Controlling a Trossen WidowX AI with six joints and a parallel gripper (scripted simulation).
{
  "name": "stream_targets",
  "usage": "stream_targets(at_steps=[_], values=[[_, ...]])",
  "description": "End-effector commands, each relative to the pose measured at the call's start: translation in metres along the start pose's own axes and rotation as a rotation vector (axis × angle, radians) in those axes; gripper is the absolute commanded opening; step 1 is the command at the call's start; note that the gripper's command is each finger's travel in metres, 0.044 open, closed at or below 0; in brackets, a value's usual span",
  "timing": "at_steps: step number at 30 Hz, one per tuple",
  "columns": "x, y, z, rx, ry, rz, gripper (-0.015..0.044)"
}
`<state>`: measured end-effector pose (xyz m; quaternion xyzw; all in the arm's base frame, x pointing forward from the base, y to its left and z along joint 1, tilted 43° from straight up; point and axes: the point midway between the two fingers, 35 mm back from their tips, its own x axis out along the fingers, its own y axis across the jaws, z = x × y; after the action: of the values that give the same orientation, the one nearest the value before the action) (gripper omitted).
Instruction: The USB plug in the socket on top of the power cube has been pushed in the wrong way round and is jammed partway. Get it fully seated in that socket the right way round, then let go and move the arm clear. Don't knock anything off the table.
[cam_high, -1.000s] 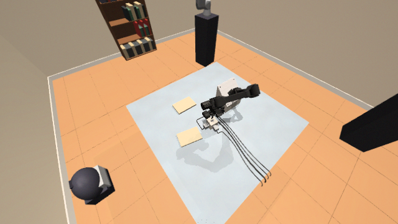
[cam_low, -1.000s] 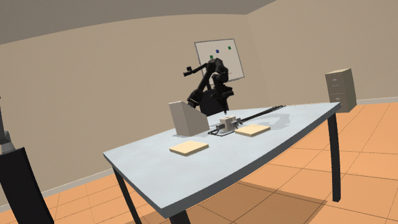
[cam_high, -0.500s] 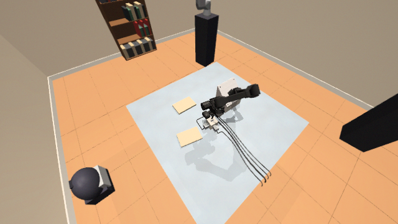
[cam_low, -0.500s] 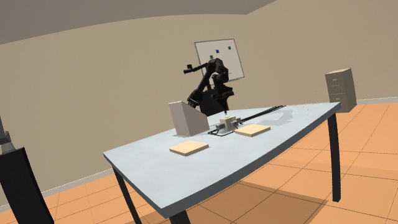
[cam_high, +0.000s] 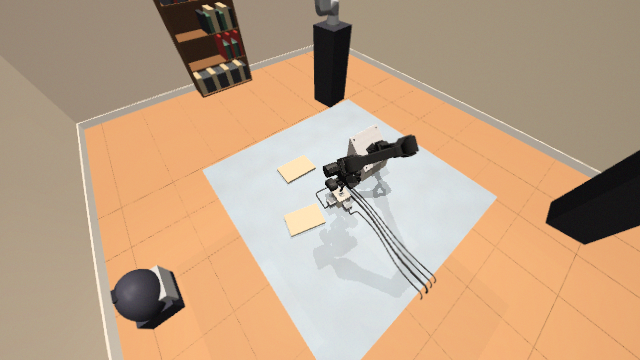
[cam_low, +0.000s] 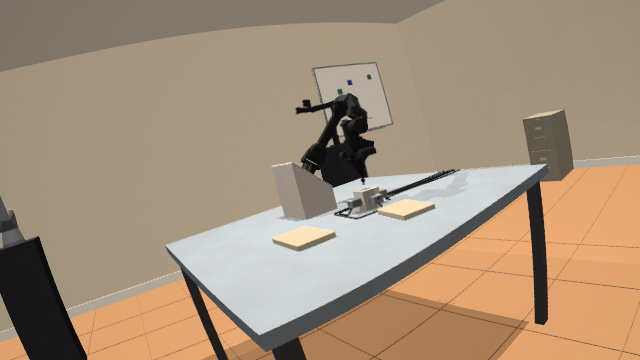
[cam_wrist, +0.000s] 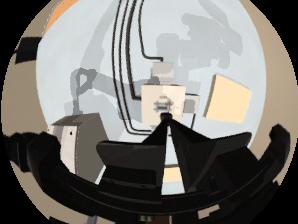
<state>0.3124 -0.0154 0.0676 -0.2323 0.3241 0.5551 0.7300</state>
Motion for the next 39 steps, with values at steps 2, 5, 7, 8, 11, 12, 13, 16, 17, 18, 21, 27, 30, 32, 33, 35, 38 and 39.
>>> stream_targets(at_steps=[2,5,7,8,11,12,13,16,17,18,21,27,30,32,33,35,38,39], values=[[0.0017,0.0010,-0.0001,0.011,-0.005,0.002,0.0000],[0.0021,0.0011,0.0000,0.013,-0.007,0.002,0.0000],[0.0023,0.0011,0.0001,0.014,-0.007,0.002,0.0000],[0.0024,0.0011,0.0001,0.015,-0.008,0.002,0.0000],[0.0028,0.0011,0.0003,0.017,-0.009,0.002,0.0000],[0.0029,0.0012,0.0003,0.018,-0.009,0.002,0.0000],[0.0030,0.0012,0.0003,0.018,-0.009,0.002,0.0000],[0.0034,0.0012,0.0005,0.020,-0.010,0.002,0.0000],[0.0035,0.0012,0.0005,0.021,-0.011,0.002,0.0000],[0.0036,0.0013,0.0006,0.021,-0.011,0.002,0.0000],[0.0040,0.0013,0.0007,0.023,-0.012,0.002,0.0000],[0.0047,0.0014,0.0009,0.027,-0.014,0.002,0.0000],[0.0051,0.0014,0.0010,0.029,-0.016,0.002,0.0000],[0.0053,0.0015,0.0011,0.030,-0.016,0.001,0.0000],[0.0054,0.0015,0.0012,0.031,-0.017,0.001,0.0000],[0.0057,0.0015,0.0013,0.032,-0.017,0.001,0.0000],[0.0060,0.0016,0.0014,0.034,-0.018,0.001,0.0000],[0.0061,0.0016,0.0014,0.035,-0.019,0.001,0.0000]])
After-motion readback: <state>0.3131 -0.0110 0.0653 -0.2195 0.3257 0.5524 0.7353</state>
